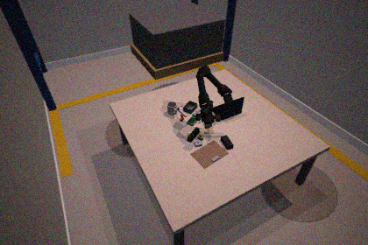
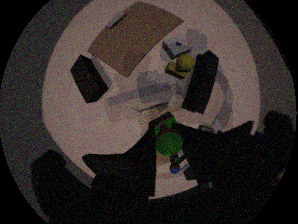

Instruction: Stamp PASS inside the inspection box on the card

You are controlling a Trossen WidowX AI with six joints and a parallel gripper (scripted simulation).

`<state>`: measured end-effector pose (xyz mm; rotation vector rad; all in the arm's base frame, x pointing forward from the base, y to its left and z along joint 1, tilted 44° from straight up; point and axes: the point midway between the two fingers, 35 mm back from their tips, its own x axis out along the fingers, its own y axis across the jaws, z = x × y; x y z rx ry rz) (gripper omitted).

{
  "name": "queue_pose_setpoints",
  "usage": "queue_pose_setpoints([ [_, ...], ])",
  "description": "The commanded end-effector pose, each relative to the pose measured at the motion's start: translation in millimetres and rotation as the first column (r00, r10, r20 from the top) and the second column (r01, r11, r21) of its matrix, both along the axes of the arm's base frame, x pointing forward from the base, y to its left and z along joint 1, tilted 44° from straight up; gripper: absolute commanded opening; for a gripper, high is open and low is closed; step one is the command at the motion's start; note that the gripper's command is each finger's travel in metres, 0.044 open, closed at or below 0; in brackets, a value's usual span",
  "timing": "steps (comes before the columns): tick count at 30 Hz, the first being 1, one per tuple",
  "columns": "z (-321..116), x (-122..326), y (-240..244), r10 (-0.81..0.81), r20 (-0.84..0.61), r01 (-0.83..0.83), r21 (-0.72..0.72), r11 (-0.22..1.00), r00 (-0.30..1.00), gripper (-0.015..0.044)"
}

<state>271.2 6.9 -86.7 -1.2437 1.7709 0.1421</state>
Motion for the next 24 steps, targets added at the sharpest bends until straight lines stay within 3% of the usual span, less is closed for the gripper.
queue_pose_setpoints([
  [1,-3.1,-1.8,-3.6,0.005,-0.007,-0.005,-0.007,1.0,1.0,0.0],
  [24,-14.1,-3.0,-14.5,0.005,-0.006,-0.005,-0.008,1.0,1.0,0.0],
])
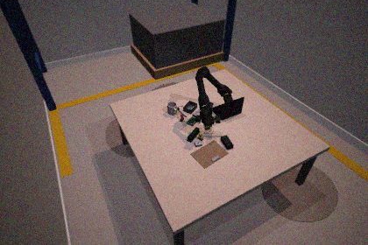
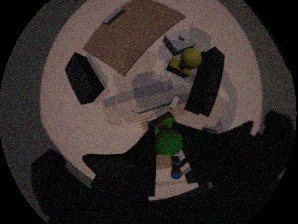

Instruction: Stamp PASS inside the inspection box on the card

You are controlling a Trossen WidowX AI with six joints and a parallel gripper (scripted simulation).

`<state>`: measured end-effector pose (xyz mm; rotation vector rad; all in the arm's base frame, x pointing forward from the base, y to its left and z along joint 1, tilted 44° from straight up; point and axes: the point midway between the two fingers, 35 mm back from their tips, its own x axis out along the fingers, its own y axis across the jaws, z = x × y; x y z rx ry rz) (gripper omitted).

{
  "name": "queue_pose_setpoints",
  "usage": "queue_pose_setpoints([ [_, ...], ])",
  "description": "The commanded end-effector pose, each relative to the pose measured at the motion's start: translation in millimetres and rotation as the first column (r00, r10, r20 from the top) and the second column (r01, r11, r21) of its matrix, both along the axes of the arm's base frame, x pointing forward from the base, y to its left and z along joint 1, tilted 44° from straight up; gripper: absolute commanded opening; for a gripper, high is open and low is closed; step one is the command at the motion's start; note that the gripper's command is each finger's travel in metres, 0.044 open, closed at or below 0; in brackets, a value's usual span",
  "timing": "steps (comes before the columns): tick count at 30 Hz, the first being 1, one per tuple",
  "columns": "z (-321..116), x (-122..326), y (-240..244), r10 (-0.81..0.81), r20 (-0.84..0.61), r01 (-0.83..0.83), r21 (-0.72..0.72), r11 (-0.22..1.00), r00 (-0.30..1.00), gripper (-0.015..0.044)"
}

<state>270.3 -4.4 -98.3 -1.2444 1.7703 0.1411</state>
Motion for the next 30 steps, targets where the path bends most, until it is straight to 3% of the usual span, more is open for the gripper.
queue_pose_setpoints([
  [1,-3.0,-2.2,-3.6,0.005,-0.007,-0.005,-0.007,1.0,1.0,0.0],
  [30,-16.0,-5.0,-17.4,0.005,-0.007,-0.005,-0.01,1.0,1.0,0.0],
])
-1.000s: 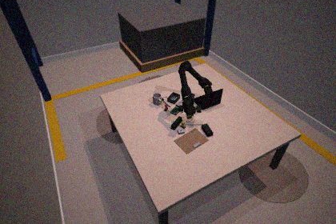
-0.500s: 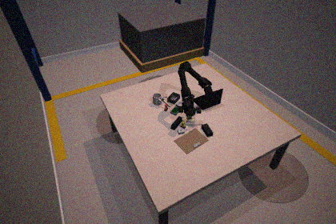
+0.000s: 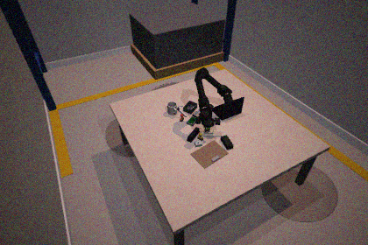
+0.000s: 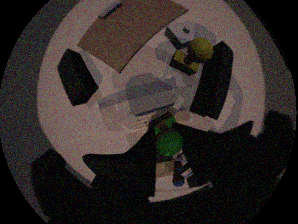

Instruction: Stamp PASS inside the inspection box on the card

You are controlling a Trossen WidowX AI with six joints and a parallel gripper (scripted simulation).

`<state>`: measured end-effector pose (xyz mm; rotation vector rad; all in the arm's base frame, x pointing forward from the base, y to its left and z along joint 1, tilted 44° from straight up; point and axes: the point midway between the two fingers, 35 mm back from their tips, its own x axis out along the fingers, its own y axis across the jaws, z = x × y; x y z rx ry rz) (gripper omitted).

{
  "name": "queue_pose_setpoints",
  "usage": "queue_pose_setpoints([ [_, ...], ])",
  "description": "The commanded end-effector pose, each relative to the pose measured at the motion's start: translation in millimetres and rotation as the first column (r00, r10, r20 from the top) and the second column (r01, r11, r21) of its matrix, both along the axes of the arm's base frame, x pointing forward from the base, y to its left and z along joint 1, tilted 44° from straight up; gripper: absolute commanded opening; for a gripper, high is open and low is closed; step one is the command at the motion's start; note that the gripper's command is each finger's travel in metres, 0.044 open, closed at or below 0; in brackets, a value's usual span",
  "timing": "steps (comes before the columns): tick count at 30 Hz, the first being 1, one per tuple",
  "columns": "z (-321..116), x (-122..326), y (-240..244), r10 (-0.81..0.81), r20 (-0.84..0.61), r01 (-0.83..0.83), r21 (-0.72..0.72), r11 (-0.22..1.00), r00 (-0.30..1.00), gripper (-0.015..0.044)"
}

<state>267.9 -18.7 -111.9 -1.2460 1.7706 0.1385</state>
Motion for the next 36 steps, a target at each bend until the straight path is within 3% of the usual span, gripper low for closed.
queue_pose_setpoints([
  [1,-2.7,-2.6,-3.5,0.005,-0.008,-0.005,-0.007,1.0,1.0,0.0],
  [36,-5.9,-2.9,-6.8,0.004,-0.008,-0.004,-0.008,1.0,1.0,0.0],
])
